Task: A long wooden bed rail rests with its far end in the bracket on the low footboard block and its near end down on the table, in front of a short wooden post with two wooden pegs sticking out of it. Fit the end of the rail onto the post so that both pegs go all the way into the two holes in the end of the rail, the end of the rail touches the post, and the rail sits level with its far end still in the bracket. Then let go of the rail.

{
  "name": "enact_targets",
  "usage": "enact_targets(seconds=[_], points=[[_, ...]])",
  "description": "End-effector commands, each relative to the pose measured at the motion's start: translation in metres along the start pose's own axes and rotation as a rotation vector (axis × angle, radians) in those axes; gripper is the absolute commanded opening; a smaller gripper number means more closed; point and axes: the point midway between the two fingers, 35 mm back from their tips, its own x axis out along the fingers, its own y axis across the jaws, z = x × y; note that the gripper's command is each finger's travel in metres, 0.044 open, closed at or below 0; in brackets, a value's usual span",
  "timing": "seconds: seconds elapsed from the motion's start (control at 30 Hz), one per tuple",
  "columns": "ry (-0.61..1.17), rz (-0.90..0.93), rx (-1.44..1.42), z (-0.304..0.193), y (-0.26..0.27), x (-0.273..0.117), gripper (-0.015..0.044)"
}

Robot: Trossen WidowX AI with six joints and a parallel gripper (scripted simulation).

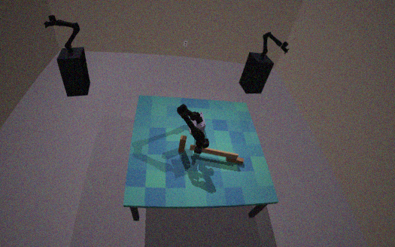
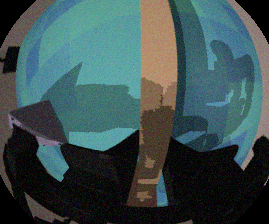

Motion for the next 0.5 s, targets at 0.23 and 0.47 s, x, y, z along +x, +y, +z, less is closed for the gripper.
enact_targets(seconds=[0.23,0.47], points=[[-0.003,-0.005,0.001,-0.0055,-0.0004,-0.0031,0.0],[-0.003,-0.005,0.001,-0.0077,-0.0004,-0.0027,0.0]])
